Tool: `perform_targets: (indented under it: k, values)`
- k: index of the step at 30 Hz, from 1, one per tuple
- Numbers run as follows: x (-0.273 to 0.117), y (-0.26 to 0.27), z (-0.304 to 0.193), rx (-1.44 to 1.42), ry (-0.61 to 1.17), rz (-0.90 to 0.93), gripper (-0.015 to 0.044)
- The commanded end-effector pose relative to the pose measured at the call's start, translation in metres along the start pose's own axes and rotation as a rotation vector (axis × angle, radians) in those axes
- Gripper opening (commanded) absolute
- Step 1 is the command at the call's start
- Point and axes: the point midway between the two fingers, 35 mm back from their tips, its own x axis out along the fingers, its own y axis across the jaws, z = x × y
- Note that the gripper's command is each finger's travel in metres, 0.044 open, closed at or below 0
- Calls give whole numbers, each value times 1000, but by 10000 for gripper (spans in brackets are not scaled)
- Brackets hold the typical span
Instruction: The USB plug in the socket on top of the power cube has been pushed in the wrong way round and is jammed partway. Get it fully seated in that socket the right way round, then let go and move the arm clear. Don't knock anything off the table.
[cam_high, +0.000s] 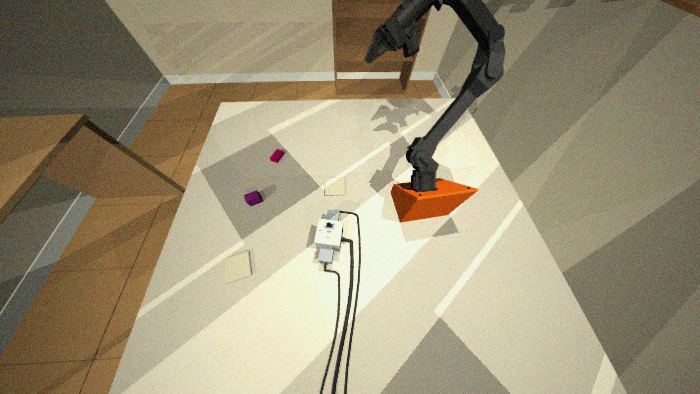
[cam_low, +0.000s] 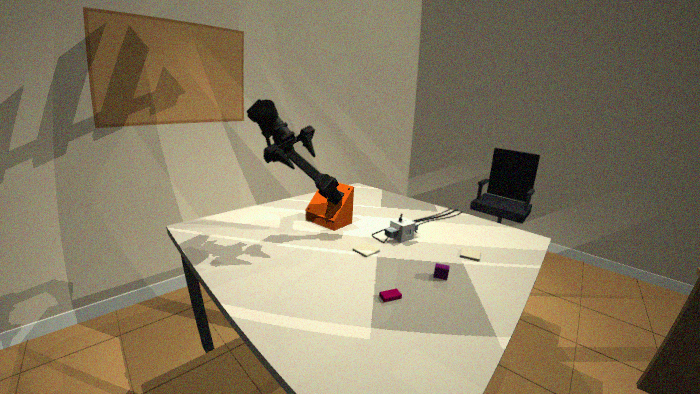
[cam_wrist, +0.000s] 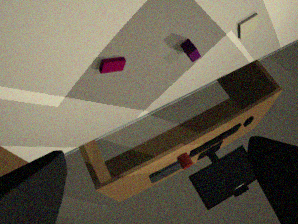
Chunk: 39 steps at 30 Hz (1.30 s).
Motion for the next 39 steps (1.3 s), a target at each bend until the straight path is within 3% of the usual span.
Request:
perform_targets:
  k: [1,7,17,28,35,39]
  values:
    - [1,0,-1,-3,-3,-2,426]
    - [64,-21,-24,-151,-111,-85,440]
    - [193,-112,-33,-515,-362,-229,440]
    - [288,-234,39,-1007,-670,-280,440]
    - [320,-299,120,-1358,-836,-250,440]
    - [331,-312,141,-1468,-877,-231,440]
